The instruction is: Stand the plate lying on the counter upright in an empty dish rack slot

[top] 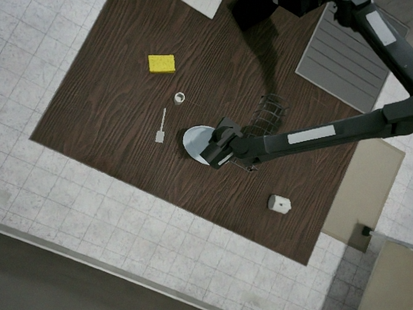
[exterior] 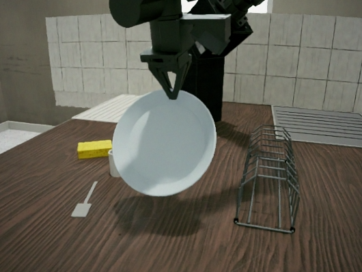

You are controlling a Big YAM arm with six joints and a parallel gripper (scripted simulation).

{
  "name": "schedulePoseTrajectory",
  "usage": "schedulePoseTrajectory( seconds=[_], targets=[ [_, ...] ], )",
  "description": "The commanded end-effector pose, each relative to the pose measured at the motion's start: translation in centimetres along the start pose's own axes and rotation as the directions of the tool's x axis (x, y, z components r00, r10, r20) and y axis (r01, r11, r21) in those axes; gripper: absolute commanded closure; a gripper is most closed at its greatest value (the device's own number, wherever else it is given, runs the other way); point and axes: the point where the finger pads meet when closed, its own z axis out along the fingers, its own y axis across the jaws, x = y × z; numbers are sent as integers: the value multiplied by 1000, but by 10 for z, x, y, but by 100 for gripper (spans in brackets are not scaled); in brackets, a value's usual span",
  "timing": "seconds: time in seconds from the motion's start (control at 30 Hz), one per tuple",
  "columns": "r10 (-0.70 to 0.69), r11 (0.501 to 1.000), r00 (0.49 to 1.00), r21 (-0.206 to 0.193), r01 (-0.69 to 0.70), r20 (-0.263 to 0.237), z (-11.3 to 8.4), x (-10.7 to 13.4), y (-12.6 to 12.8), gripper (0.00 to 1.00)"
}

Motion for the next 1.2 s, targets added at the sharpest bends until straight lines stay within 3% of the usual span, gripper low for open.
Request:
schedulePoseTrajectory(
  seconds=[0.0, 0.33, 1.17],
  targets=[
    [-13, 997, 1000, 78, 14, -17, -53, 6, -16, 100],
    [-14, 997, 1000, 78, 15, -18, -72, 6, -12, 100],
    [-11, 997, 1000, 78, 13, -19, -85, 6, -9, 100]
  ],
)
